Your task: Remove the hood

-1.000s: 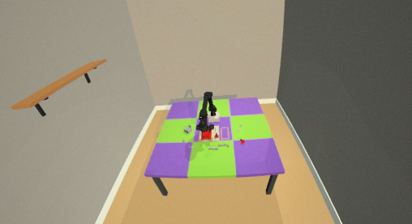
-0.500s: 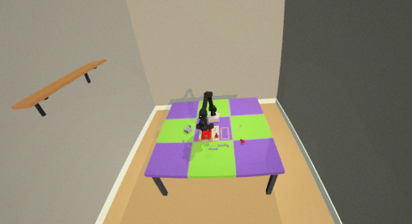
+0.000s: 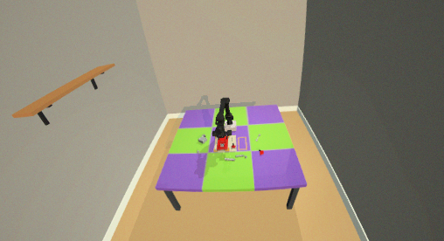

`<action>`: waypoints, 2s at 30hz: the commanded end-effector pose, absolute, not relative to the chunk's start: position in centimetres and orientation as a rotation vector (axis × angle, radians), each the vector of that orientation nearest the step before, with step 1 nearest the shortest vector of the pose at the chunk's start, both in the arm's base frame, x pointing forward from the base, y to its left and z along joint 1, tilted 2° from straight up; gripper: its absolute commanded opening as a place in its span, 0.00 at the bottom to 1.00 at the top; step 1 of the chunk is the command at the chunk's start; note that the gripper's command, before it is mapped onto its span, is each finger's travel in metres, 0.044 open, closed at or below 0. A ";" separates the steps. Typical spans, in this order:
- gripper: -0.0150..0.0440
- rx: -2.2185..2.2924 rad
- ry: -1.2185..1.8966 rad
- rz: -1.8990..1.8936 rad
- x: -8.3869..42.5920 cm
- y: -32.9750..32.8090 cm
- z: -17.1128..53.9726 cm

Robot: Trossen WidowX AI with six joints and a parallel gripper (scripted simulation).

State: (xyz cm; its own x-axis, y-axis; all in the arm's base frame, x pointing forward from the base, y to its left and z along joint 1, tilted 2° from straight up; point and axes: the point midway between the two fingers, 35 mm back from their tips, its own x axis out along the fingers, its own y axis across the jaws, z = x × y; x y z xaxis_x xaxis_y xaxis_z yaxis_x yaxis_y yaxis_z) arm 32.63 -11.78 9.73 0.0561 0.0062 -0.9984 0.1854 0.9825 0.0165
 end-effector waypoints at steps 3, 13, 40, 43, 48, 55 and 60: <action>0.25 0.151 1.512 -0.134 33.2 -9.1 9.8; 0.25 0.153 1.511 -0.131 33.7 -4.1 10.0; 0.25 0.159 1.510 -0.122 31.9 7.8 10.4; 0.25 0.159 1.510 -0.122 31.9 7.8 10.3; 0.25 0.159 1.510 -0.122 32.0 7.8 9.9; 0.25 0.159 1.510 -0.122 32.1 7.8 9.3; 0.25 0.159 1.510 -0.122 32.2 7.8 8.8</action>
